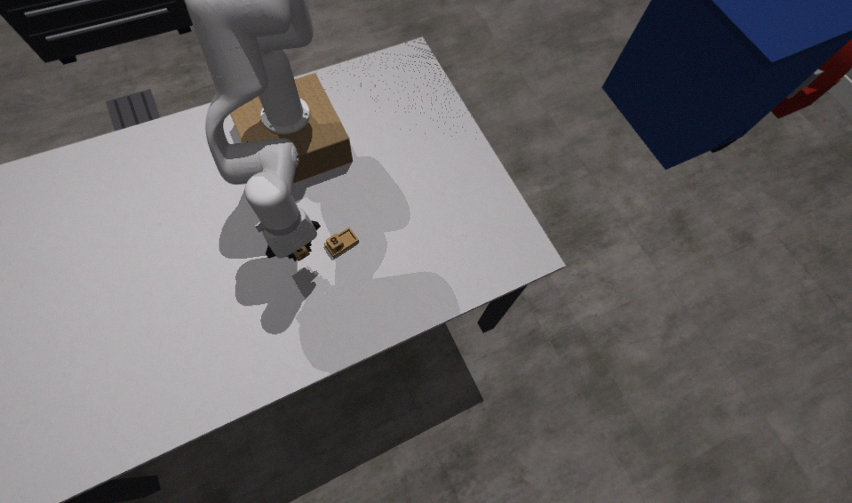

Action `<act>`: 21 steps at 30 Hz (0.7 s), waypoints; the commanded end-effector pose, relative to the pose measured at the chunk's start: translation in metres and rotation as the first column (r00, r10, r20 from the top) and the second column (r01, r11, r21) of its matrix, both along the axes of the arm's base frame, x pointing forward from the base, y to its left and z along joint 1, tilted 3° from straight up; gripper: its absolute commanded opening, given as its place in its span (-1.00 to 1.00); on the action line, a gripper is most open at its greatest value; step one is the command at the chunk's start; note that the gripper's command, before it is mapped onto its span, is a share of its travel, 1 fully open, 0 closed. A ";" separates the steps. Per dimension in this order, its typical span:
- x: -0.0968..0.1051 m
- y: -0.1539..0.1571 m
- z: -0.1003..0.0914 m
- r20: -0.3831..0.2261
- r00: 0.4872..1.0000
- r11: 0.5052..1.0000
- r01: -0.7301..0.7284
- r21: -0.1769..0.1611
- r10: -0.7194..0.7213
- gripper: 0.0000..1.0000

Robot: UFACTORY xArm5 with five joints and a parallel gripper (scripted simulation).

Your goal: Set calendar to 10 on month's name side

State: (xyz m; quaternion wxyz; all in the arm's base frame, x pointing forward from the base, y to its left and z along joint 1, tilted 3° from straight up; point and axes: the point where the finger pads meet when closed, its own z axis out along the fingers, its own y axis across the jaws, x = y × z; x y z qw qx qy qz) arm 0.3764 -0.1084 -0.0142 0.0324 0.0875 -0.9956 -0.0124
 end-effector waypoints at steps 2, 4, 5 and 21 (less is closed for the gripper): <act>0.004 -0.001 -0.007 0.012 1.000 1.000 -0.001 -0.003 0.001 -0.43; 0.004 -0.002 -0.017 0.012 1.000 1.000 -0.001 -0.003 0.001 -0.43; 0.003 -0.002 -0.022 0.012 1.000 1.000 -0.001 -0.003 0.001 -0.43; 0.000 -0.003 -0.071 0.012 1.000 1.000 -0.001 -0.003 0.001 -0.43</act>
